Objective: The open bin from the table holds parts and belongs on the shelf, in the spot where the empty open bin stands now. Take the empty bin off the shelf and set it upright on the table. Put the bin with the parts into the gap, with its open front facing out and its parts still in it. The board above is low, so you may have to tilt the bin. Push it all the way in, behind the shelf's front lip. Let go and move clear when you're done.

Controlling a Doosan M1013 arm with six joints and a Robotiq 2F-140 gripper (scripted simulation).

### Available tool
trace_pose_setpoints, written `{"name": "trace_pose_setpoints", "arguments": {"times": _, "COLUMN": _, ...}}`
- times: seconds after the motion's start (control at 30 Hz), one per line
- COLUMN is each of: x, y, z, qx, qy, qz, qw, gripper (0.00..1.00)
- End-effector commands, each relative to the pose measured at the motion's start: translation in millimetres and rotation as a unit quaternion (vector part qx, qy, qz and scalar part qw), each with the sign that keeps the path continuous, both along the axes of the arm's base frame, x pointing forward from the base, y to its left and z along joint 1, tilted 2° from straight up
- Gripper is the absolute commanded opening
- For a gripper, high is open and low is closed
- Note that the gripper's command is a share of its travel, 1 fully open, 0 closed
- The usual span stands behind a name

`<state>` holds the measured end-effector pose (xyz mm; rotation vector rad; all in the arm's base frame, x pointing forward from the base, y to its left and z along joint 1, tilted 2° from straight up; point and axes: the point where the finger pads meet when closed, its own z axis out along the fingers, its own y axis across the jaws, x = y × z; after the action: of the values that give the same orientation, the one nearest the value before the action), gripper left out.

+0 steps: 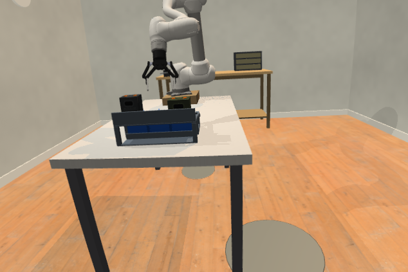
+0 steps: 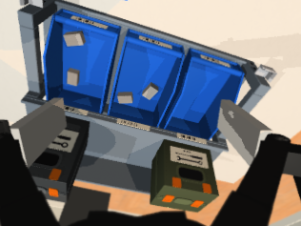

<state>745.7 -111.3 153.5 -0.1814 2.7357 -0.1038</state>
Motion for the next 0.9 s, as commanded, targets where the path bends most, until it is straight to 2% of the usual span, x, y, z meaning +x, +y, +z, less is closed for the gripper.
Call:
{"name": "trace_pose_setpoints", "arguments": {"times": 0.0, "x": 0.7, "y": -1.9, "z": -1.9, "qx": 0.006, "qy": -0.004, "qz": -0.023, "qw": 1.0, "gripper": 1.0}}
{"name": "trace_pose_setpoints", "arguments": {"times": 0.87, "x": 3.3, "y": -10.5, "z": -10.1, "qx": 0.042, "qy": -0.022, "qz": -0.115, "qw": 0.992, "gripper": 1.0}}
